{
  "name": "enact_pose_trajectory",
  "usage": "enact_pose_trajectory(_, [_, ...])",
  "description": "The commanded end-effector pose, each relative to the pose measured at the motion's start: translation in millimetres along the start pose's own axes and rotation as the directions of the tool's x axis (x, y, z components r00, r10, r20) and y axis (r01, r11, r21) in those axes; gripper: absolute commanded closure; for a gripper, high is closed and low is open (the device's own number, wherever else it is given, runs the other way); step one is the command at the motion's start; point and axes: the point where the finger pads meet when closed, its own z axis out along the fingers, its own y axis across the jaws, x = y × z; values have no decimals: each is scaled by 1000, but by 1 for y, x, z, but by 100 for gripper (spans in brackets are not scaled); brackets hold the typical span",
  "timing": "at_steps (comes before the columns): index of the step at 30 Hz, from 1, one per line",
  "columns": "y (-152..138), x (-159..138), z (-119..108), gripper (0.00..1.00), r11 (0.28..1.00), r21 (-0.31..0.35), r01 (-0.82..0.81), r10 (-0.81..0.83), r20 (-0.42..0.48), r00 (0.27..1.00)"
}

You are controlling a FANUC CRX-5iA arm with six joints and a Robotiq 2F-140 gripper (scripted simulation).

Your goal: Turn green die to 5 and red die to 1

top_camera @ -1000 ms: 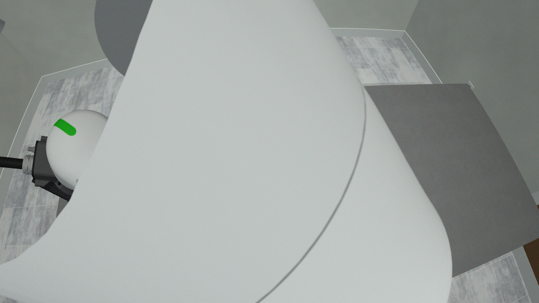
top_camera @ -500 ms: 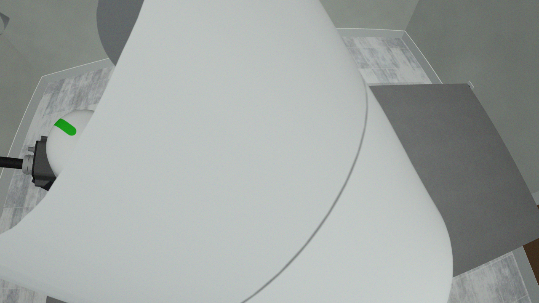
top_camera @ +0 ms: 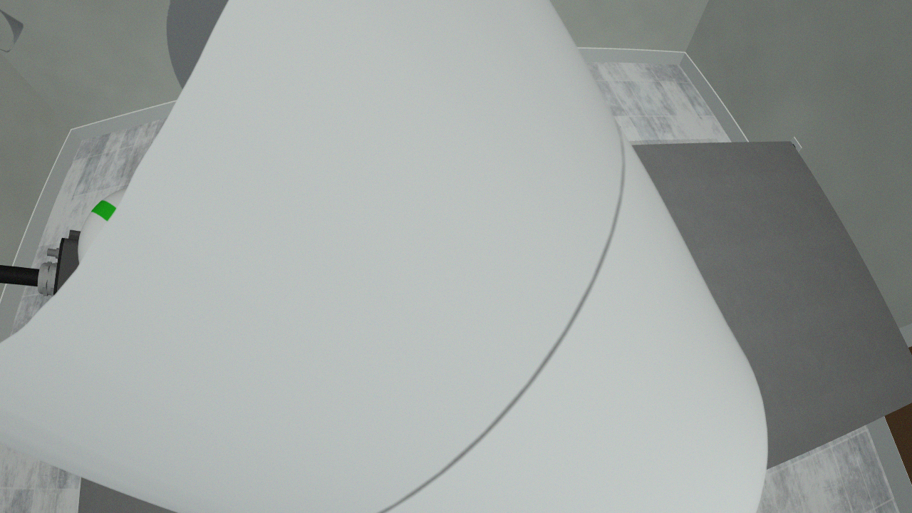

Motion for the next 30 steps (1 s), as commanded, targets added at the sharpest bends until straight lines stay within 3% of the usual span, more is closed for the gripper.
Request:
enact_pose_trajectory(1, [0, 0, 1, 0, 993, 13, -119, 119, 4, 993])
enact_pose_trajectory(11, [0, 0, 1, 0, 988, 12, -151, 151, 4, 988])
enact_pose_trajectory(12, [0, 0, 1, 81, 988, 12, -151, 151, 4, 988])
enact_pose_trajectory(30, [0, 0, 1, 81, 988, 12, -151, 151, 4, 988])
